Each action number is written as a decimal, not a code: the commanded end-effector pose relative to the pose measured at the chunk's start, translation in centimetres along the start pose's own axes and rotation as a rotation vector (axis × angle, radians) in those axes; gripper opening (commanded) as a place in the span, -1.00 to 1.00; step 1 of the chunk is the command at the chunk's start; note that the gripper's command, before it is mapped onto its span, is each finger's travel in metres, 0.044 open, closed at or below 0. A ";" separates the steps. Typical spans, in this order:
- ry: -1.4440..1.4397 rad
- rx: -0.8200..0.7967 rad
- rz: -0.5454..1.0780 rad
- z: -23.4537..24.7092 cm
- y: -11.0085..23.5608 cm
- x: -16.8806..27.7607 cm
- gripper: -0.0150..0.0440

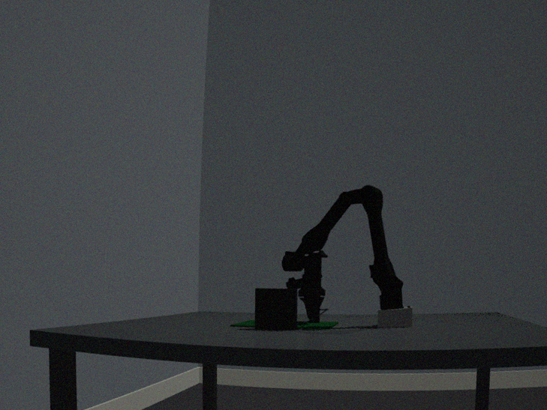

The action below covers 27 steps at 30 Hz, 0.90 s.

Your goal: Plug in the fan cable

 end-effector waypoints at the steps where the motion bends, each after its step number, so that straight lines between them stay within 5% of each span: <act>1: -0.003 0.003 0.006 0.0 -0.4 0.1 1.00; 18: 0.000 -0.001 0.002 0.0 -0.2 0.0 -0.42; 22: 0.000 -0.001 0.002 0.0 0.1 0.0 -0.49; 27: -0.003 0.003 0.006 0.1 4.8 0.0 -0.49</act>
Point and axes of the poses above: the point midway between the two fingers, 35 mm back from their tips, its own y axis back along the fingers, its own z axis across the jaws, x = y × z, the point moved 5 cm from there along y, back along the fingers, and after that the axes turned 7 degrees about y, right-handed, at the moved point
